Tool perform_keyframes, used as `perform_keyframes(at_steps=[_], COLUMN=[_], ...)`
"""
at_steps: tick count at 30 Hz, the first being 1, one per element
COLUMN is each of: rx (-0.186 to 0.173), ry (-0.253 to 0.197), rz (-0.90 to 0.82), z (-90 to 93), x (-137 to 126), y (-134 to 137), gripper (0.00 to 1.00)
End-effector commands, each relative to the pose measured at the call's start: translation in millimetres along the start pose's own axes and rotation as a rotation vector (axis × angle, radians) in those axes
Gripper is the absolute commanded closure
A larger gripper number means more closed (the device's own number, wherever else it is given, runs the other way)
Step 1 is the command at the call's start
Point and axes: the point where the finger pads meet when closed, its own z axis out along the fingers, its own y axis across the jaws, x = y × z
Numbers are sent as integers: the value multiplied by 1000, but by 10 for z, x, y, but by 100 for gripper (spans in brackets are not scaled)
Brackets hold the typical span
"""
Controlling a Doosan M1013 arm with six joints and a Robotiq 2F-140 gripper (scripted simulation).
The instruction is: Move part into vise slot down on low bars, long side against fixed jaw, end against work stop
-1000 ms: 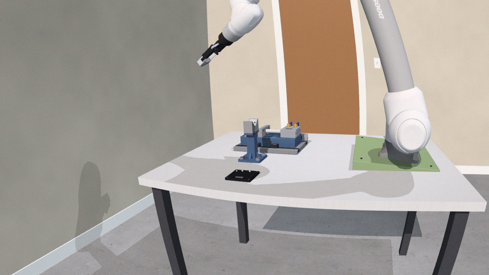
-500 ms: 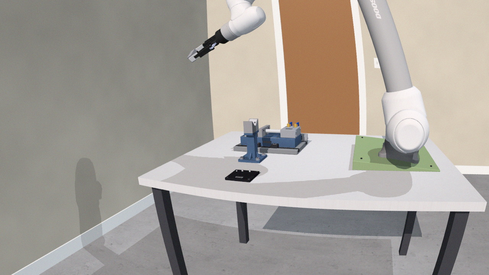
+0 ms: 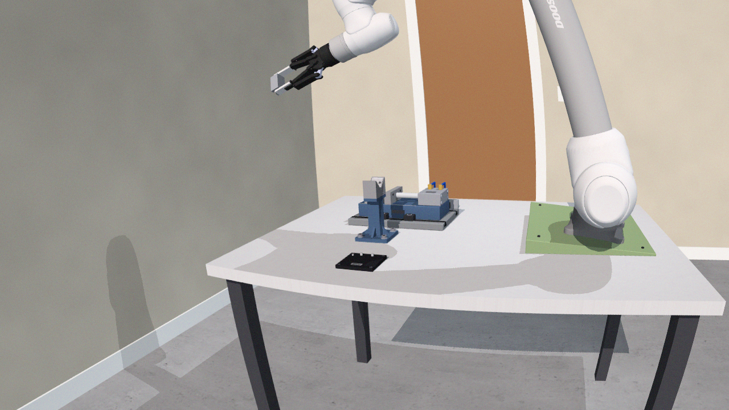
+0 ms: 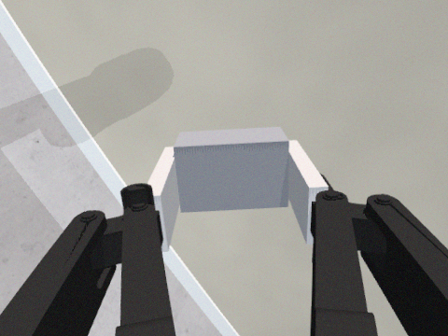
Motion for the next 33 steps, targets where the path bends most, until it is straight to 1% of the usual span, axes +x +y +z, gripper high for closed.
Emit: perform_keyframes(at_steps=[1, 3, 5, 7, 10, 14, 15, 18, 19, 22, 23, 24, 26, 32, 33], rx=[56, 88, 104, 137, 138, 207, 208, 261, 264, 319, 321, 340, 340, 459, 459], ry=[42, 70, 83, 109, 110, 161, 162, 197, 199, 235, 236, 248, 248, 318, 318], rz=[-132, -219, -262, -344, -346, -506, -509, -620, -626, -735, -737, -773, -773, -973, -973], z=[8, 2, -3, -17, -18, -64, -65, -114, -117, -180, -182, -206, -206, -376, -377], x=[79, 112, 124, 138, 138, 128, 128, 89, 86, 20, 18, -11, -11, -230, -231], y=[-106, -201, -253, -358, -360, -586, -591, -762, -771, -946, -951, -1010, -1010, -1343, -1344], gripper=[100, 100, 100, 100, 100, 100, 100, 100, 100, 100, 100, 100, 100, 100, 100])
